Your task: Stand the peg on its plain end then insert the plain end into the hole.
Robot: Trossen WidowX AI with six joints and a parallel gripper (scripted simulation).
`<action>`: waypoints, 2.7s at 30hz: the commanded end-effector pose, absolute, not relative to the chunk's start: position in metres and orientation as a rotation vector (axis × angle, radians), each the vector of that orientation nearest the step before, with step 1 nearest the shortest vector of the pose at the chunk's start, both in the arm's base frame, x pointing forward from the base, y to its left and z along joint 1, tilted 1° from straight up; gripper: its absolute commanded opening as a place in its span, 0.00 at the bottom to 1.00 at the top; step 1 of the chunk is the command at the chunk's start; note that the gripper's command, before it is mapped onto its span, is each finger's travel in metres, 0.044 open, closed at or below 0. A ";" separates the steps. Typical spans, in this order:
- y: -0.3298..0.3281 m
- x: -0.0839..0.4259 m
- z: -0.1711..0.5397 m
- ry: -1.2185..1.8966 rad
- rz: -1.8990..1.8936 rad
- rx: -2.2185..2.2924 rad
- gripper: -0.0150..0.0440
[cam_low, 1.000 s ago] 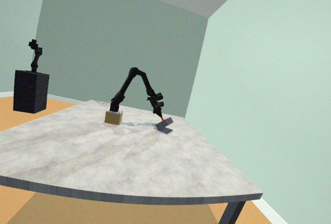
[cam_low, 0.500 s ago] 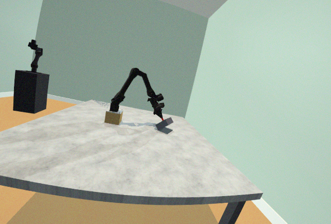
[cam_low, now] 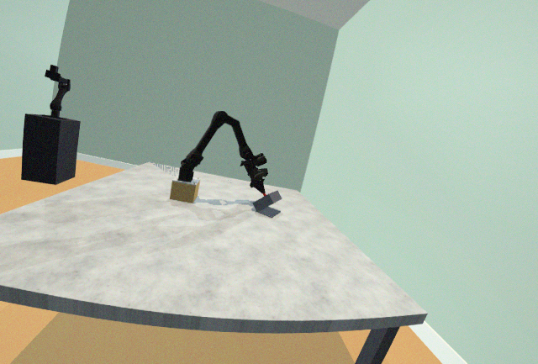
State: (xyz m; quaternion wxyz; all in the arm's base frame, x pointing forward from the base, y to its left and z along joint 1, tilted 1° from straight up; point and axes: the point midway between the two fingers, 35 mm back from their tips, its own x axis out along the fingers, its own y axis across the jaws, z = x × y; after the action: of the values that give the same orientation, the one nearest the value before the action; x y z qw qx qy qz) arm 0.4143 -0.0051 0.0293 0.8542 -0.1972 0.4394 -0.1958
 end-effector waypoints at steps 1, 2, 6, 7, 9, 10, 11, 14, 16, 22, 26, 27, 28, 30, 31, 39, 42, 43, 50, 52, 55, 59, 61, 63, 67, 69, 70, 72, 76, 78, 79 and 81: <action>-0.005 0.416 0.029 0.921 -0.406 -0.414 0.25; -0.005 0.417 0.029 0.921 -0.406 -0.414 0.25; -0.006 0.415 0.029 0.924 -0.412 -0.415 0.25; -0.006 0.415 0.029 0.924 -0.412 -0.415 0.25; -0.006 0.415 0.029 0.924 -0.412 -0.415 0.25; -0.006 0.415 0.029 0.924 -0.412 -0.415 0.25; -0.006 0.415 0.029 0.924 -0.412 -0.415 0.25; -0.006 0.415 0.029 0.924 -0.412 -0.415 0.30; -0.006 0.415 0.029 0.924 -0.412 -0.415 0.39; -0.006 0.415 0.029 0.924 -0.412 -0.415 0.65; -0.006 0.415 0.029 0.924 -0.412 -0.415 0.83; -0.005 0.415 0.029 0.924 -0.412 -0.415 0.88; -0.005 0.414 0.030 0.924 -0.411 -0.414 0.92; -0.003 0.413 0.032 0.924 -0.411 -0.414 1.00; -0.002 0.412 0.033 0.925 -0.411 -0.414 1.00; 0.007 0.405 0.043 0.926 -0.408 -0.412 1.00; 0.011 0.403 0.047 0.927 -0.407 -0.411 1.00; 0.012 0.402 0.048 0.927 -0.406 -0.411 1.00; 0.020 0.395 0.057 0.928 -0.404 -0.410 1.00; 0.022 0.393 0.060 0.928 -0.403 -0.410 1.00; 0.026 0.389 0.064 0.928 -0.402 -0.410 1.00; 0.031 0.385 0.069 0.928 -0.401 -0.409 1.00; 0.033 0.382 0.072 0.928 -0.400 -0.409 1.00; 0.036 0.380 0.074 0.928 -0.400 -0.409 1.00; 0.040 0.375 0.079 0.928 -0.399 -0.409 1.00; 0.043 0.373 0.082 0.928 -0.398 -0.410 1.00; 0.044 0.371 0.083 0.928 -0.398 -0.410 1.00; 0.046 0.369 0.084 0.928 -0.397 -0.410 1.00; 0.049 0.366 0.087 0.928 -0.397 -0.410 1.00; 0.051 0.364 0.089 0.928 -0.397 -0.410 1.00; 0.052 0.363 0.090 0.928 -0.397 -0.410 1.00; 0.054 0.361 0.093 0.928 -0.396 -0.410 1.00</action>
State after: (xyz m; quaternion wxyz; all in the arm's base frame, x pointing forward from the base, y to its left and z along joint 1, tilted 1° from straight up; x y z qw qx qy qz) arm 0.3627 0.0510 0.0865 0.8533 -0.1969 0.4456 -0.1859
